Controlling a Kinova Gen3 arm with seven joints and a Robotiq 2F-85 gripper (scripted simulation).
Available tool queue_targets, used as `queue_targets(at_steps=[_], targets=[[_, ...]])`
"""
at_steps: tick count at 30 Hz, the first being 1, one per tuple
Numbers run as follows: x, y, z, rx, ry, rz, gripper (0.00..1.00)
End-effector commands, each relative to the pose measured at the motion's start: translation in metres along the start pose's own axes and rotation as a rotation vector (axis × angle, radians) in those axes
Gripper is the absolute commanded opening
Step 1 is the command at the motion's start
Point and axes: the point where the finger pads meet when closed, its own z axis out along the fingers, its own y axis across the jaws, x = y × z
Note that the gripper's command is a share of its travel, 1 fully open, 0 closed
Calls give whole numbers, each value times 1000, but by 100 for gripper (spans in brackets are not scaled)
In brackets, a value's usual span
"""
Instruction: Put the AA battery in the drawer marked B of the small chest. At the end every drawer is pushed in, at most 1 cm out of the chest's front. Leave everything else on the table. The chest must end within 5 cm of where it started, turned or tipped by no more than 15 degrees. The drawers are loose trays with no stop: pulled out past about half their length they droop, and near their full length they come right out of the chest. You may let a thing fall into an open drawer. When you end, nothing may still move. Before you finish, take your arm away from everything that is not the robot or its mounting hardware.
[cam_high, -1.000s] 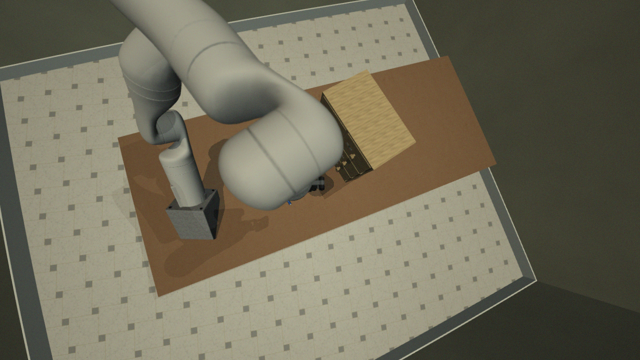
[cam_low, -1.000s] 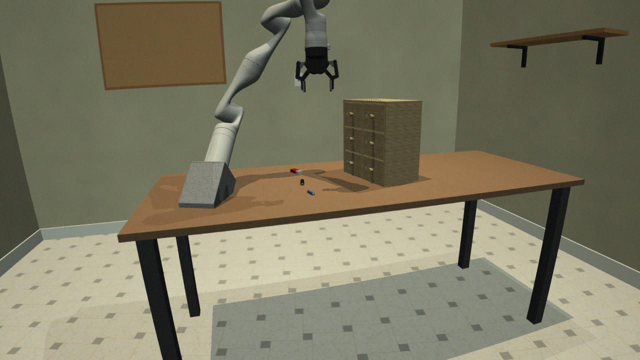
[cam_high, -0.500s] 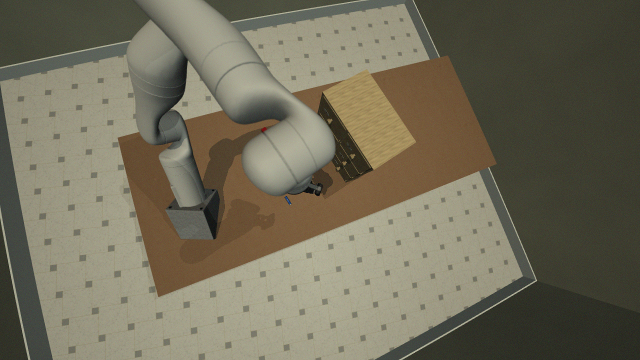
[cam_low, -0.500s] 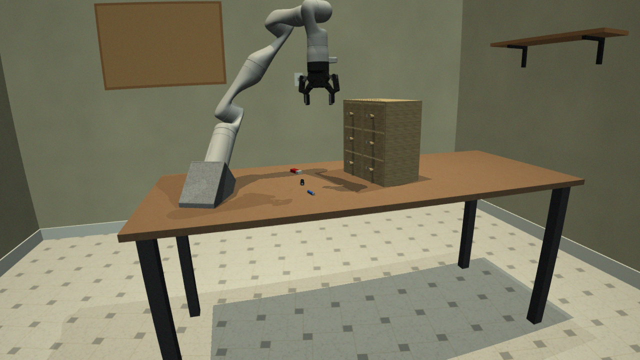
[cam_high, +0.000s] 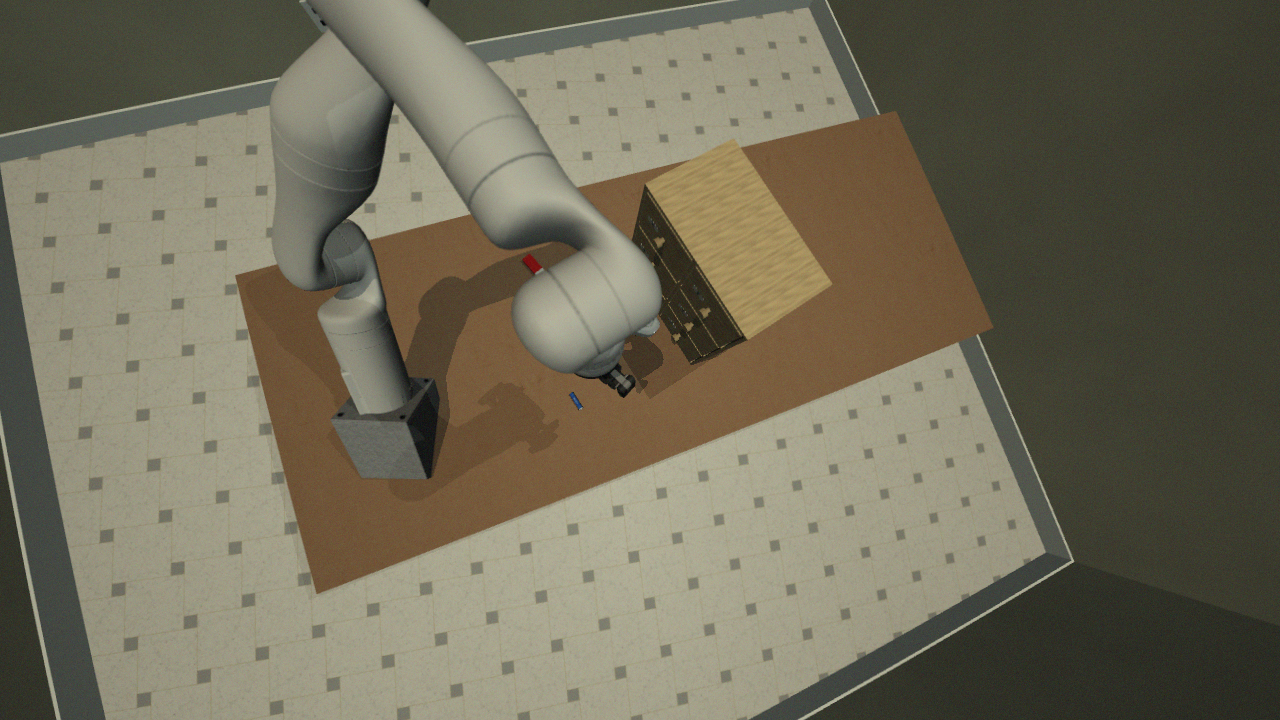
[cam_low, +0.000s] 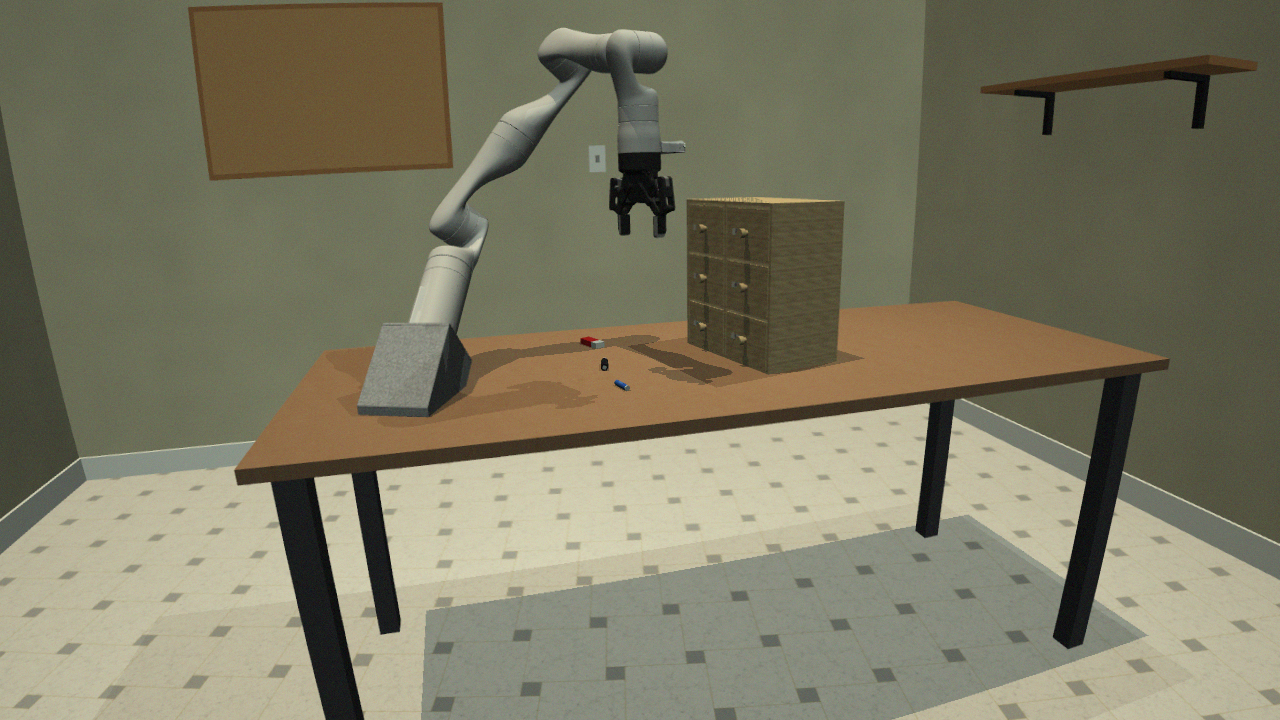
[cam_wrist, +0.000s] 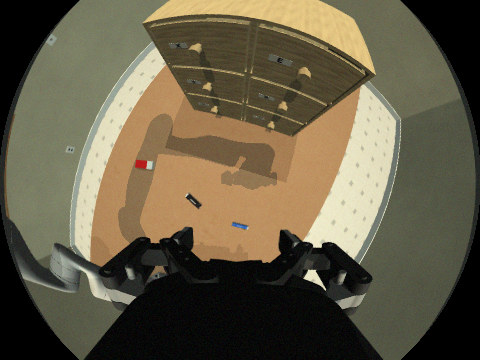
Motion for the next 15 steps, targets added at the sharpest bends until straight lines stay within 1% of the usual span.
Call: queue_targets(at_steps=[1, 8, 15], targets=[[3, -3, 6, 5, -5, 21, 100], [8, -5, 22, 4, -5, 152, 100], [10, -7, 31, 4, -5, 227, 100]])
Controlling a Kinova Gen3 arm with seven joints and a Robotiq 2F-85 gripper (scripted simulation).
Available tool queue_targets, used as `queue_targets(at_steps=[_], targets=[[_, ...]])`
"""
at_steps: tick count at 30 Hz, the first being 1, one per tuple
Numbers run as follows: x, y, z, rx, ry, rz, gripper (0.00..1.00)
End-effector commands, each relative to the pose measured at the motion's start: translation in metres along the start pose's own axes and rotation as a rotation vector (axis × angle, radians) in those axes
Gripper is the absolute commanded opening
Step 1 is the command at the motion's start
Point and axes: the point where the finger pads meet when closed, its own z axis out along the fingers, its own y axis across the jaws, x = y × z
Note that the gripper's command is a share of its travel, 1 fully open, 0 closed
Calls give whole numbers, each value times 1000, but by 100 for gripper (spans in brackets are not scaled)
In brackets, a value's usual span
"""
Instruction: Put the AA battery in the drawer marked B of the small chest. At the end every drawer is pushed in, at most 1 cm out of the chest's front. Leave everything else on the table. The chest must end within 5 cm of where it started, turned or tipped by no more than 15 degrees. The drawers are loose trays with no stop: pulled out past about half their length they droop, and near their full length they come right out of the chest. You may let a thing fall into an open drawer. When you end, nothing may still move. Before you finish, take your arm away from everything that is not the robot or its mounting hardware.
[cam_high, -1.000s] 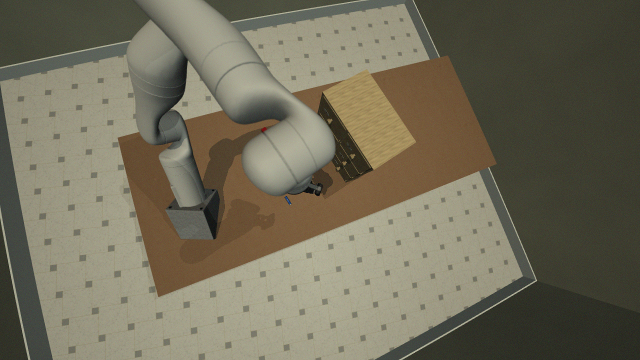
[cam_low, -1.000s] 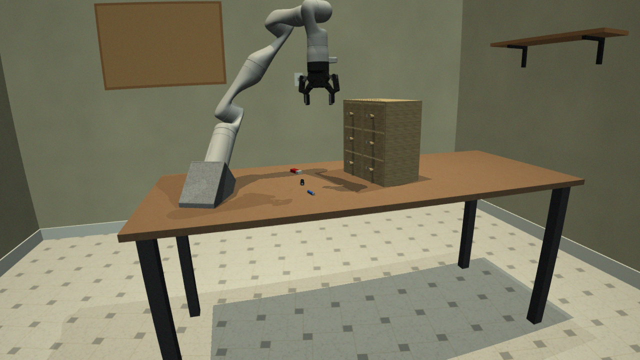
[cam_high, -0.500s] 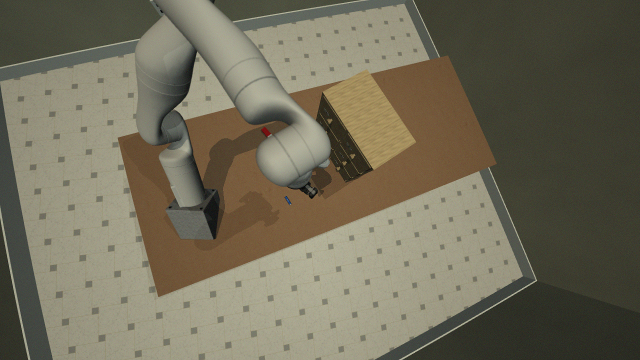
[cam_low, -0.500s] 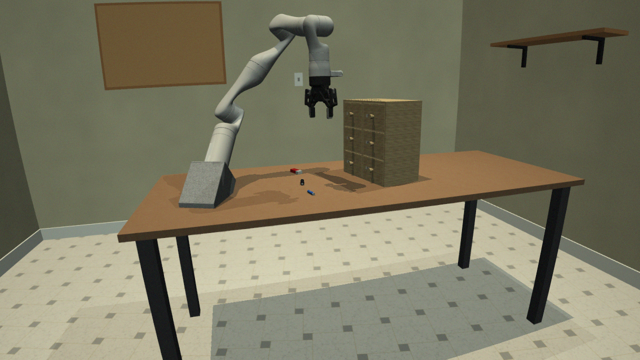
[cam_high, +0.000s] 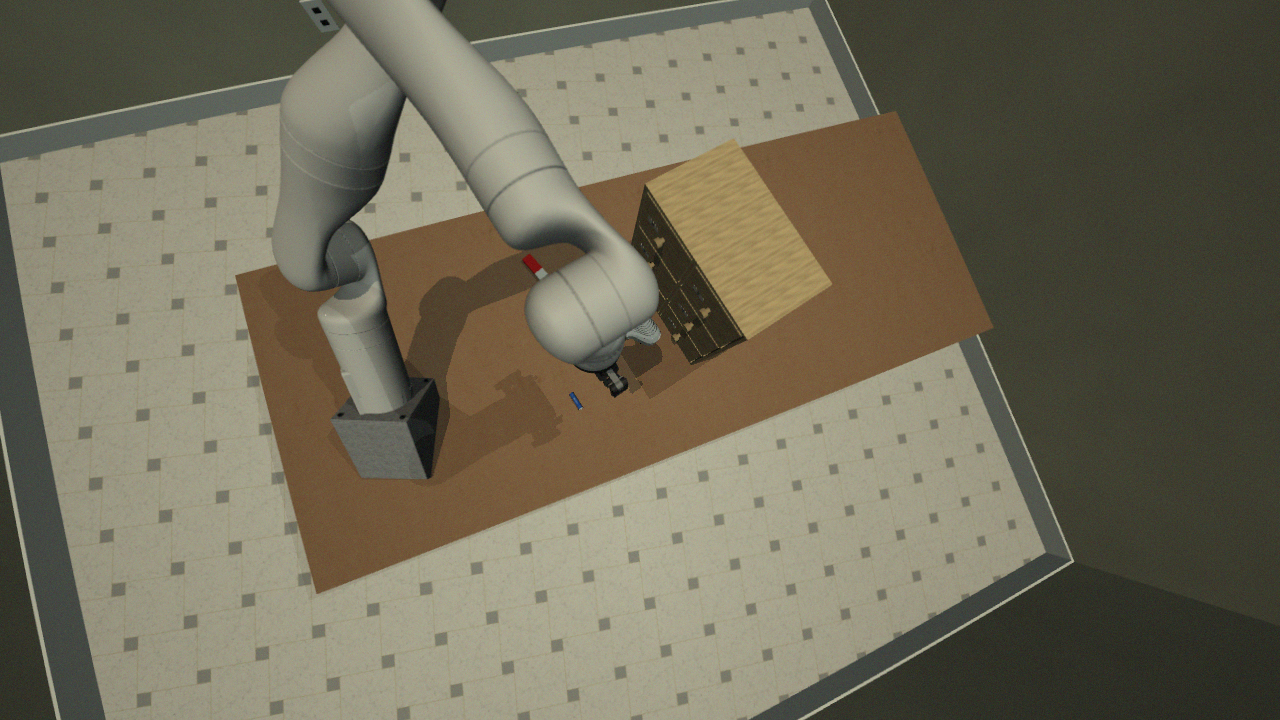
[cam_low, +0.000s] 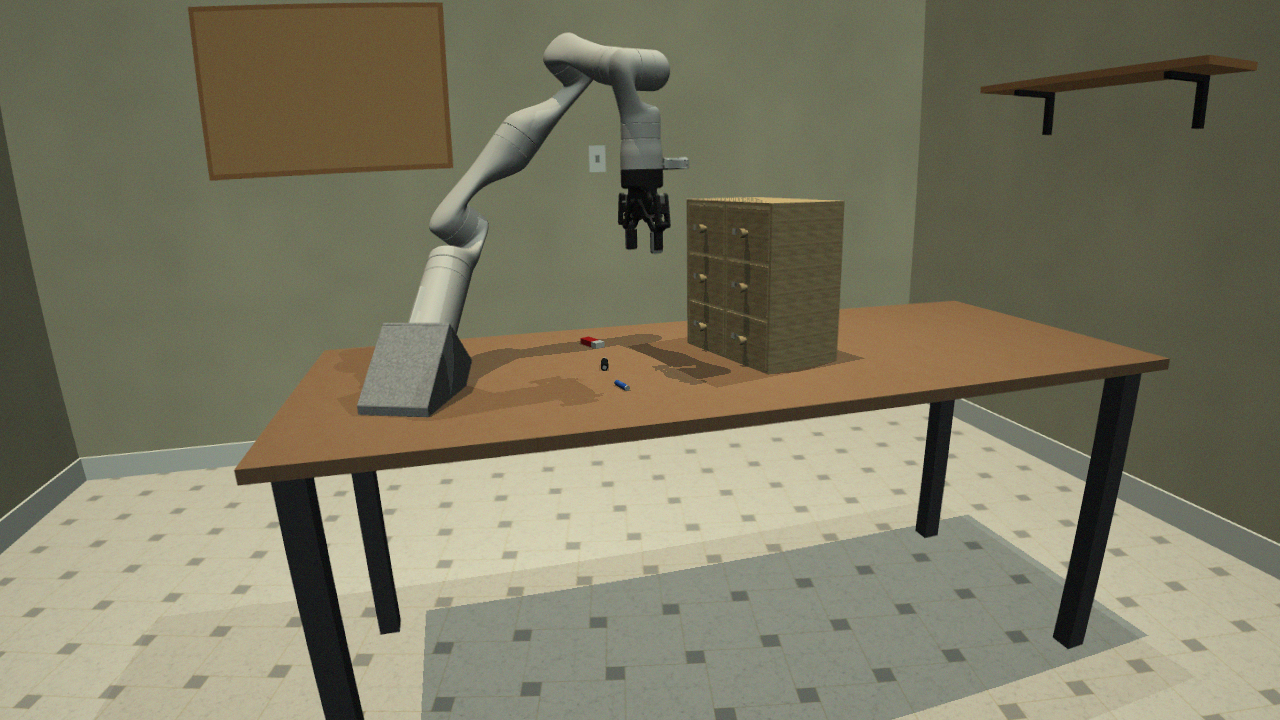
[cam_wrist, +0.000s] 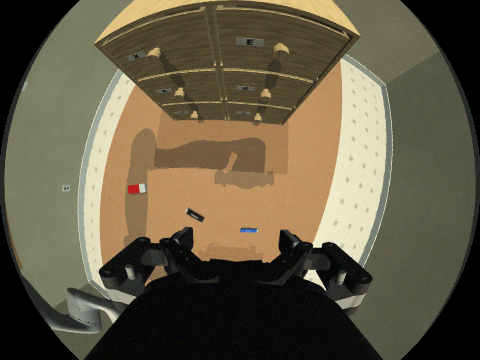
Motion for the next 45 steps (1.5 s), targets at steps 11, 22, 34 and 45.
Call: queue_targets(at_steps=[11, 22, 34, 45], targets=[[2, -2, 6, 2, -3, 32, 100], [2, -2, 6, 2, -1, 32, 100], [5, -2, 9, 2, 34, 32, 100], [10, -2, 16, 1, 101, 32, 100]])
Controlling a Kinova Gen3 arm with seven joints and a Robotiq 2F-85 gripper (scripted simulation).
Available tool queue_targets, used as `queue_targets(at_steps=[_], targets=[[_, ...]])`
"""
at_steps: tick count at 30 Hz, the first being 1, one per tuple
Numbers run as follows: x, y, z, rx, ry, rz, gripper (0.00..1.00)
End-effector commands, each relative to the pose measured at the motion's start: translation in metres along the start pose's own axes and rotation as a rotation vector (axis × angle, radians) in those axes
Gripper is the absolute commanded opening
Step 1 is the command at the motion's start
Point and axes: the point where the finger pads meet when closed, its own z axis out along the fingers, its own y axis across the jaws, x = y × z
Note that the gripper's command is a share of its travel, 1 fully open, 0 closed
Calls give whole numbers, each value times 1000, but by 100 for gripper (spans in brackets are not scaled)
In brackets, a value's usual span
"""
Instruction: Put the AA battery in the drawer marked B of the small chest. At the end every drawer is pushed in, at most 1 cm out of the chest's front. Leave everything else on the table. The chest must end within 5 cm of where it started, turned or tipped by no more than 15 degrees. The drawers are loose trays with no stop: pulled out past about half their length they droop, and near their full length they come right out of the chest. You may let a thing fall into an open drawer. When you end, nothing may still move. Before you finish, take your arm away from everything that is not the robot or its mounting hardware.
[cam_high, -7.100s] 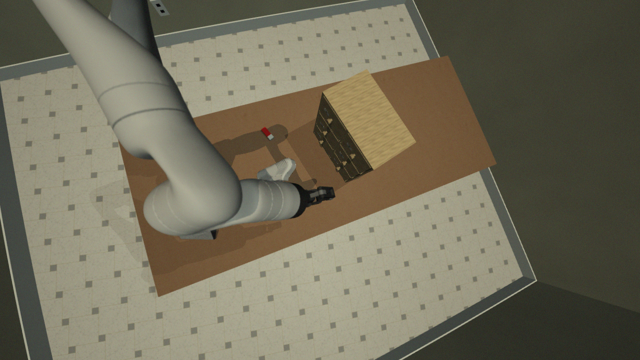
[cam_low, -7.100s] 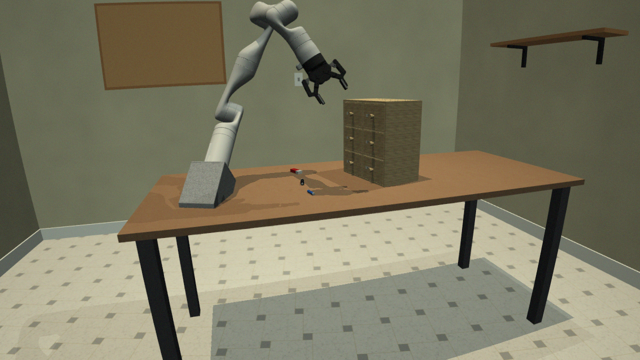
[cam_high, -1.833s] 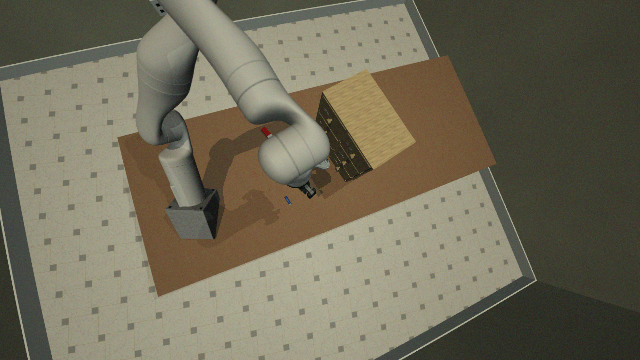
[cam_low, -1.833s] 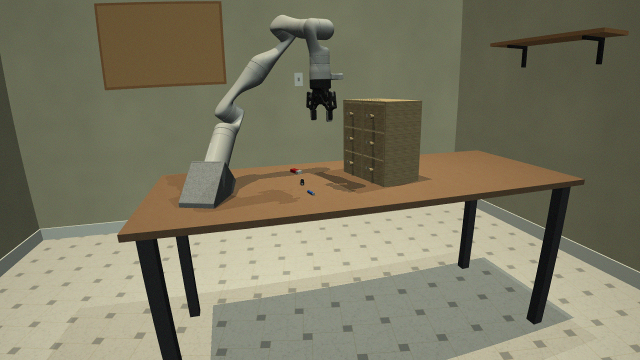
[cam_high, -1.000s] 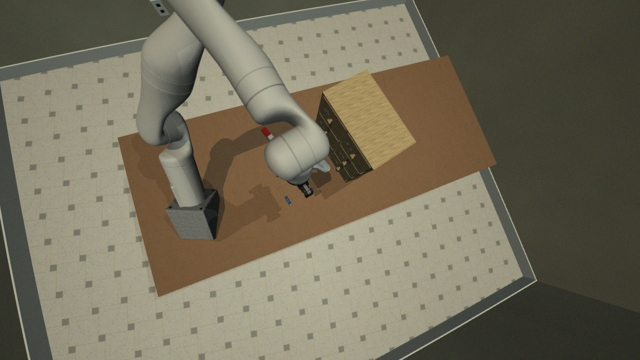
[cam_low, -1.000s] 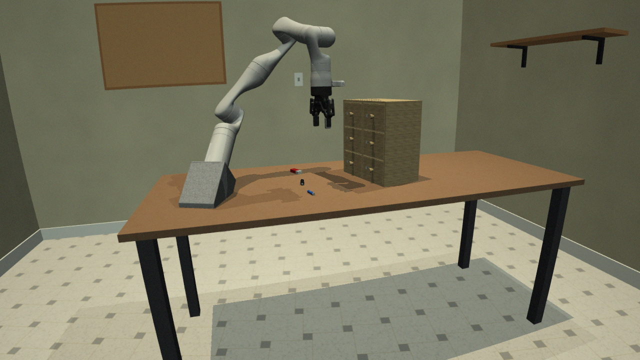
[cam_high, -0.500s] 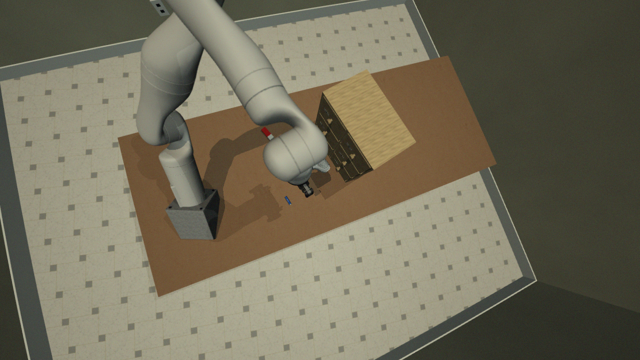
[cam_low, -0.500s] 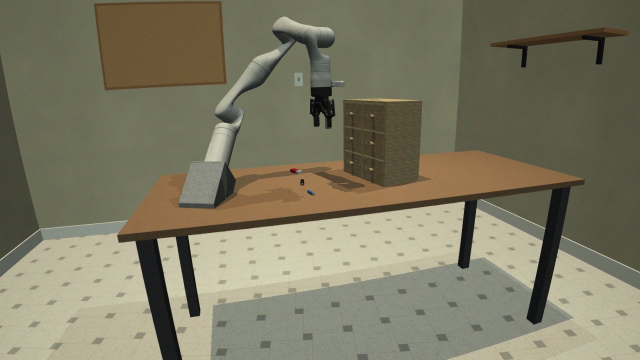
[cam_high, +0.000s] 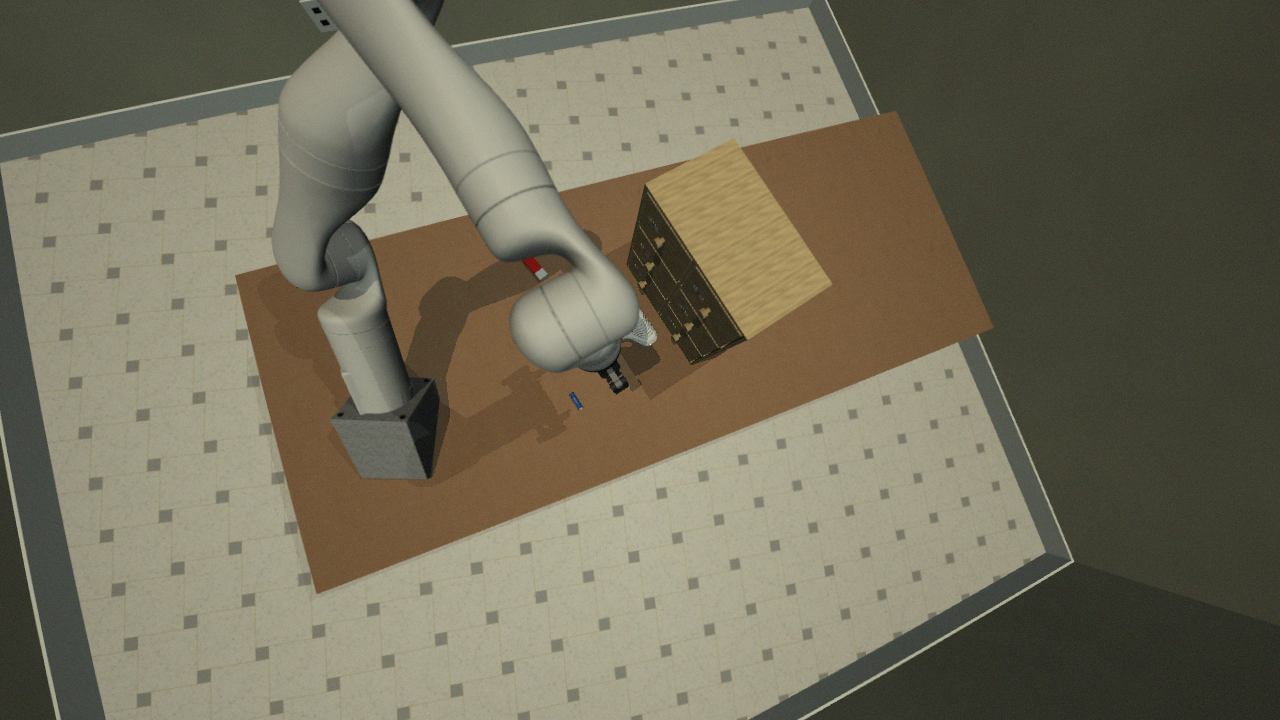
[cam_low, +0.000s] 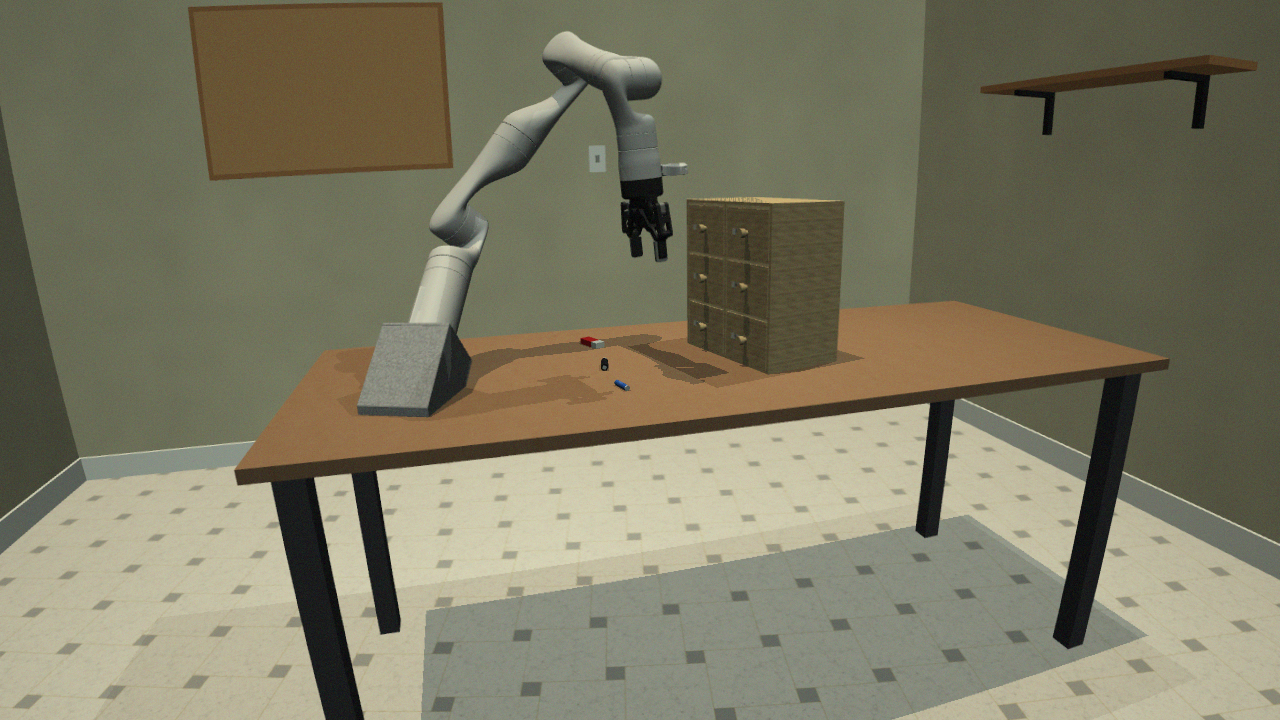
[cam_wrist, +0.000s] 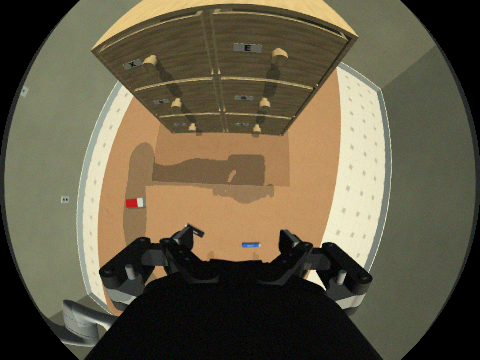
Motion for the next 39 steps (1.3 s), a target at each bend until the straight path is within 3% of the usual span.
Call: queue_targets(at_steps=[1, 9, 39], targets=[[-1, 0, 1, 1, 22, 8, 100], [3, 0, 8, 0, 89, 8, 100], [30, 0, 48, -1, 485, 8, 100]])
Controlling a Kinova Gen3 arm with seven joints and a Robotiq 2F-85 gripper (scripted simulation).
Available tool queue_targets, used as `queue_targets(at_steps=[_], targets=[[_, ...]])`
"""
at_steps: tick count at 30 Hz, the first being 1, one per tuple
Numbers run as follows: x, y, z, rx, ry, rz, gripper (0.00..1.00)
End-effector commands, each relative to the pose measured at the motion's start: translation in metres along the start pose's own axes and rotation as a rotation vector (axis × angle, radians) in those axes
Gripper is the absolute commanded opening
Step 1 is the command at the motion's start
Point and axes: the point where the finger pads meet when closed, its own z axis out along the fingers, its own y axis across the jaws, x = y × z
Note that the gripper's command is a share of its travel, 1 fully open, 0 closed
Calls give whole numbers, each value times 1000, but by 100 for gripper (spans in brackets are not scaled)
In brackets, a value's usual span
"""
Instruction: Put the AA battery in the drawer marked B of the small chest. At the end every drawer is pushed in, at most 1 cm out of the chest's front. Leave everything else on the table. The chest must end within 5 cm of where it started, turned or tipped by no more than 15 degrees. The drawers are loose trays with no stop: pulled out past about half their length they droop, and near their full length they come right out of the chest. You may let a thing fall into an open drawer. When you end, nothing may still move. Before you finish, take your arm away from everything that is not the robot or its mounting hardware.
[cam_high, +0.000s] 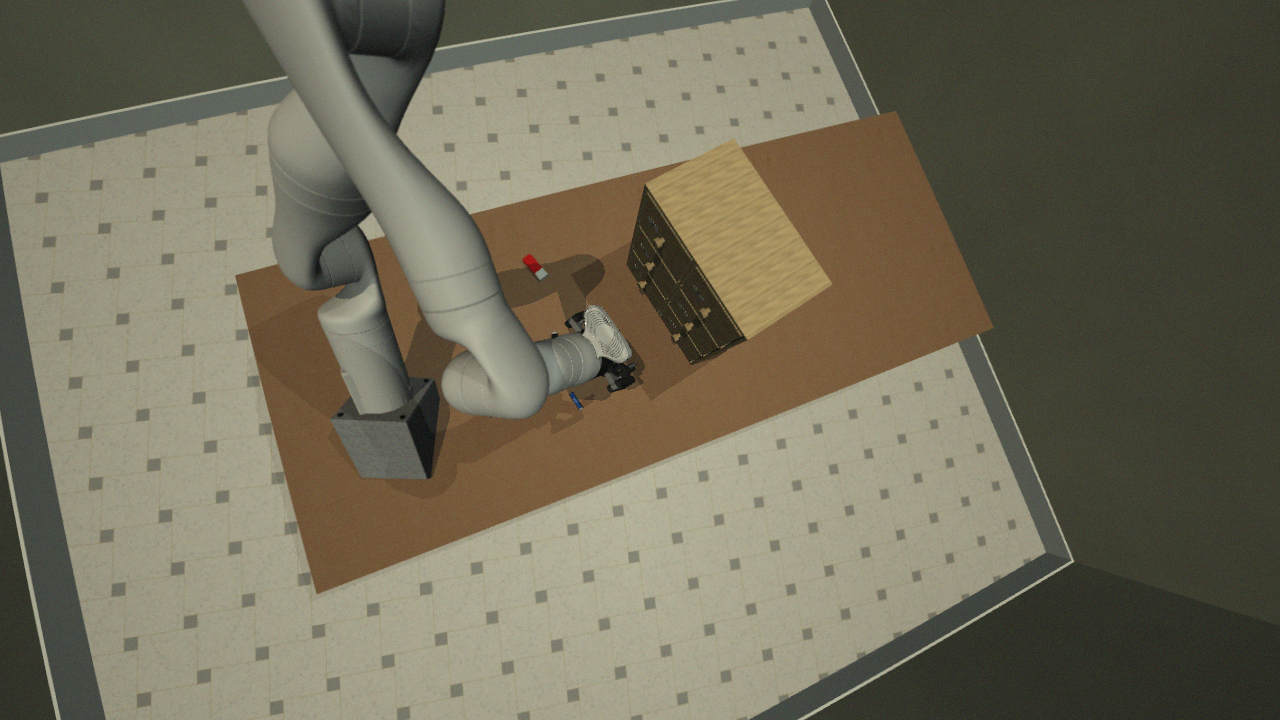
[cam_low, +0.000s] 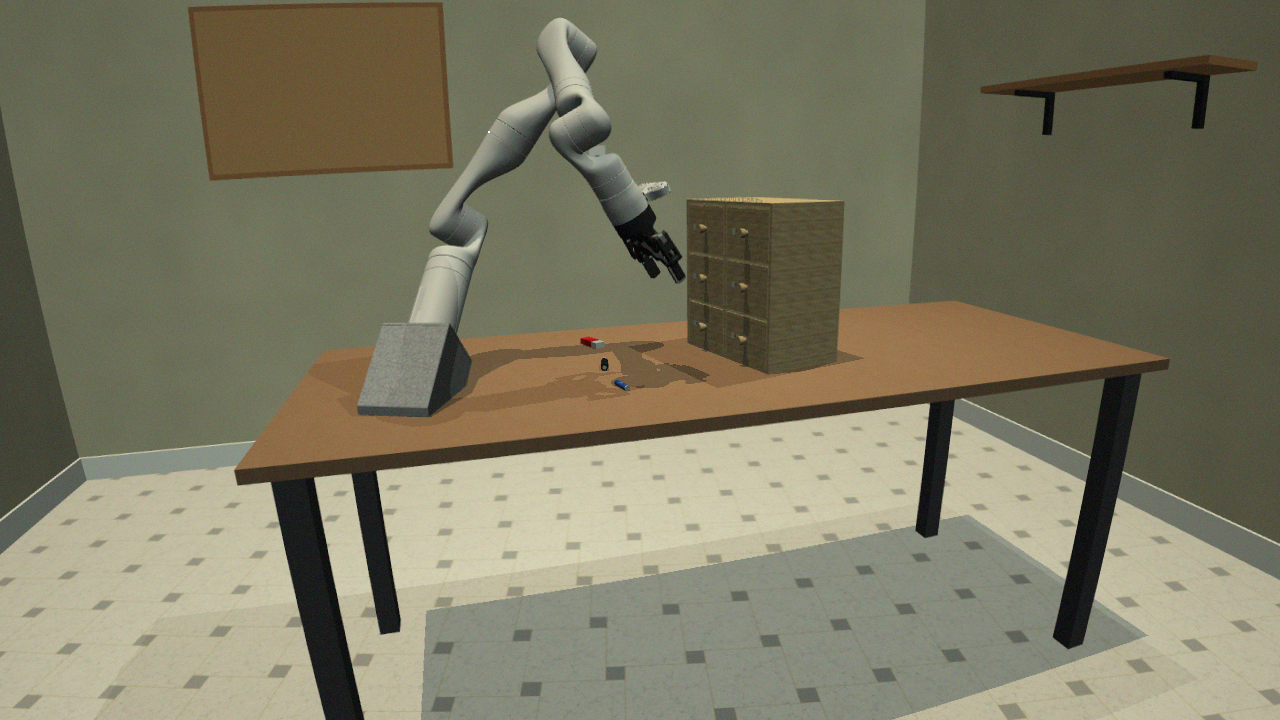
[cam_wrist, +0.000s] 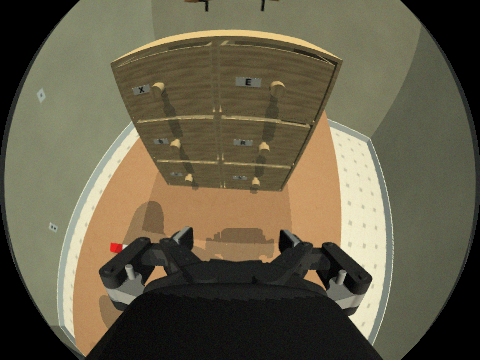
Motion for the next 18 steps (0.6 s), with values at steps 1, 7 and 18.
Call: queue_targets(at_steps=[1, 7, 18], targets=[[-7, 0, 4, 4, 33, 24, 100], [-6, 0, 10, 4, 87, 25, 100], [-4, 0, 27, 2, 224, 25, 100]])
